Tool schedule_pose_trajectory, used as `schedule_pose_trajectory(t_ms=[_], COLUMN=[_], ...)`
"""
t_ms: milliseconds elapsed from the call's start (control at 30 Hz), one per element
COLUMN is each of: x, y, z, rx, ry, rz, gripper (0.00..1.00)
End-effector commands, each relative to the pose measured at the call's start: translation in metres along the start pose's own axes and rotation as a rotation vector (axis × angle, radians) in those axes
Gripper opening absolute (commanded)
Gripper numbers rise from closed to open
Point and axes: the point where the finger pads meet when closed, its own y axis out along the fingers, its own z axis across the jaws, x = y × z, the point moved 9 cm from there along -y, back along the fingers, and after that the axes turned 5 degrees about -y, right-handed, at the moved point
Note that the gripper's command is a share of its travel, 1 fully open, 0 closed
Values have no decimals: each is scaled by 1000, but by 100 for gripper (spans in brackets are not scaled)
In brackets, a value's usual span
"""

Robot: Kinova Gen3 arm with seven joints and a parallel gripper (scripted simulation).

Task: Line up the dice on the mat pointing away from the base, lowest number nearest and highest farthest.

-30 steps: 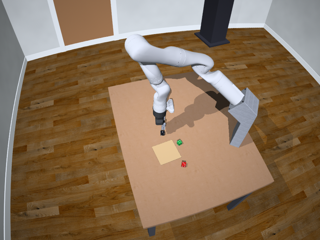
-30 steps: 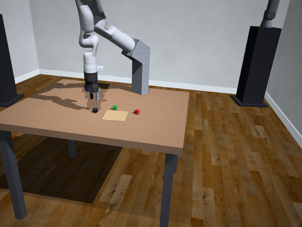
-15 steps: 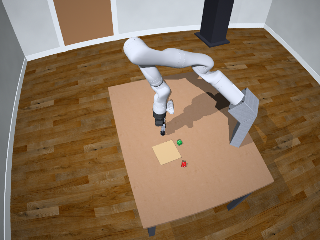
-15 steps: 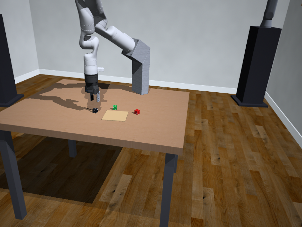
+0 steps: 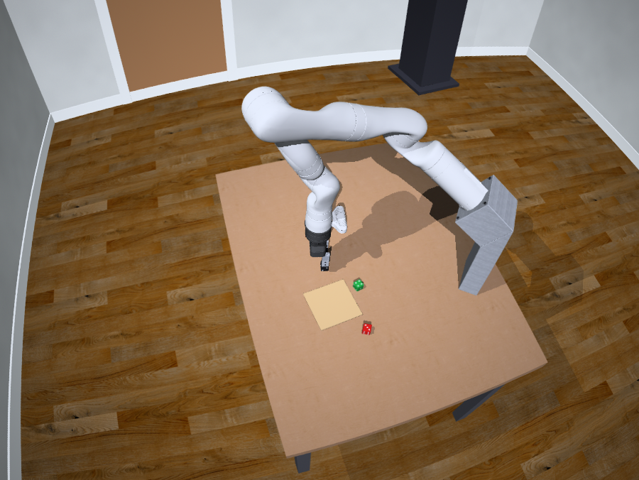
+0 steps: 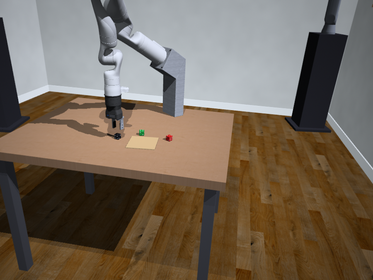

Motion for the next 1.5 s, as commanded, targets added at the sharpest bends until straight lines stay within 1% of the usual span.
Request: schedule_pose_trajectory(t_ms=[0,67,333,567,1467], x=[-2,-2,-2,-2,-2], y=[6,6,18,23,25], z=[-5,-5,-5,-5,-5], rx=[-12,-12,-12,-12,-12], ry=[3,3,3,3,3], rz=[7,7,7,7,7], gripper=[79,79,79,79,79])
